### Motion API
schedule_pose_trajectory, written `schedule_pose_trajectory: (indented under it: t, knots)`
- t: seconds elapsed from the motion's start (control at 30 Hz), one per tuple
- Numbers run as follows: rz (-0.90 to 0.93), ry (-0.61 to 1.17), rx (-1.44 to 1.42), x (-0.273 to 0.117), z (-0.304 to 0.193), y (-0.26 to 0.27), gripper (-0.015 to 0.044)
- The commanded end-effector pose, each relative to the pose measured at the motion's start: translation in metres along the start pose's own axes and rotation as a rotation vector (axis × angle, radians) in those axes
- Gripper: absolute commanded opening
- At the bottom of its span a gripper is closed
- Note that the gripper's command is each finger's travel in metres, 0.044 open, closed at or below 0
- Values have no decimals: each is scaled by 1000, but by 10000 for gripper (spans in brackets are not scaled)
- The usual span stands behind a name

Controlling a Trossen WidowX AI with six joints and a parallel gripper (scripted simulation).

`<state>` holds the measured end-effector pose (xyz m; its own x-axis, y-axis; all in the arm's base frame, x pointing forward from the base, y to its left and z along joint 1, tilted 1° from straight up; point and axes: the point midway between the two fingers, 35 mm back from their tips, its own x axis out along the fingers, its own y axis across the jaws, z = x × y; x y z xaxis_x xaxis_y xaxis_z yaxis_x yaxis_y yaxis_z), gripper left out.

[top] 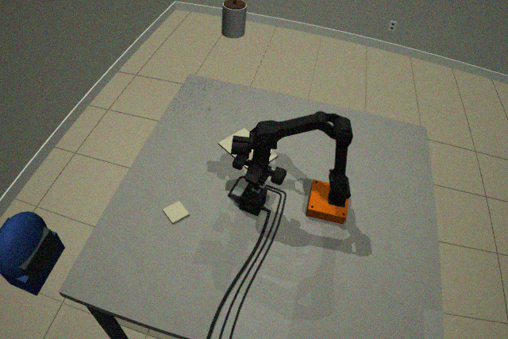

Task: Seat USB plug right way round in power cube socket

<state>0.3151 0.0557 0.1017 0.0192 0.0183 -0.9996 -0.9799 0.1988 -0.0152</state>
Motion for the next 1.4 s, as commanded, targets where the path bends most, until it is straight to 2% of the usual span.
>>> schedule_pose_trajectory:
  t: [0.0, 1.37]
  knots:
    - [0, 0, 0, 0, 0, 0, 0]
    - [0, 0, 0, -24, 0, 0, 0]
